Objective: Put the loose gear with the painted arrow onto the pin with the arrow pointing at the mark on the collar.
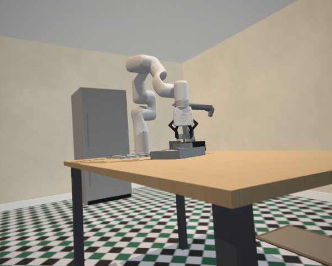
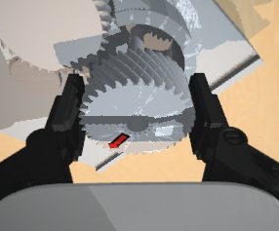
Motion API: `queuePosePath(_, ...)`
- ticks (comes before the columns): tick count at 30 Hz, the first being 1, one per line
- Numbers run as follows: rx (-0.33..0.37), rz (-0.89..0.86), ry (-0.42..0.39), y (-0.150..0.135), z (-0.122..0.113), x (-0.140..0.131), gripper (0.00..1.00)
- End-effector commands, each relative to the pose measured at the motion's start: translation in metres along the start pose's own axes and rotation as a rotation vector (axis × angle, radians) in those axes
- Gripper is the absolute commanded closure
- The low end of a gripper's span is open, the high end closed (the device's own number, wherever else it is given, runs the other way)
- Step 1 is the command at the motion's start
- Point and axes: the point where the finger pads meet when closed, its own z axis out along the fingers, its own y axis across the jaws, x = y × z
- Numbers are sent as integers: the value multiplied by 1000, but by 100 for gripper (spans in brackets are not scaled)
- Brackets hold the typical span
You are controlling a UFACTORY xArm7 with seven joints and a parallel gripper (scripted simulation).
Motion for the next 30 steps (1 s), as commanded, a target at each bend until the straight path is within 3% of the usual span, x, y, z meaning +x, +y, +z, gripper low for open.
queuePosePath(1, -3, 0, -4, 1, -1, -1, 100)
queuePosePath(30, -3, 0, -4, 1, 3, -1, 100)
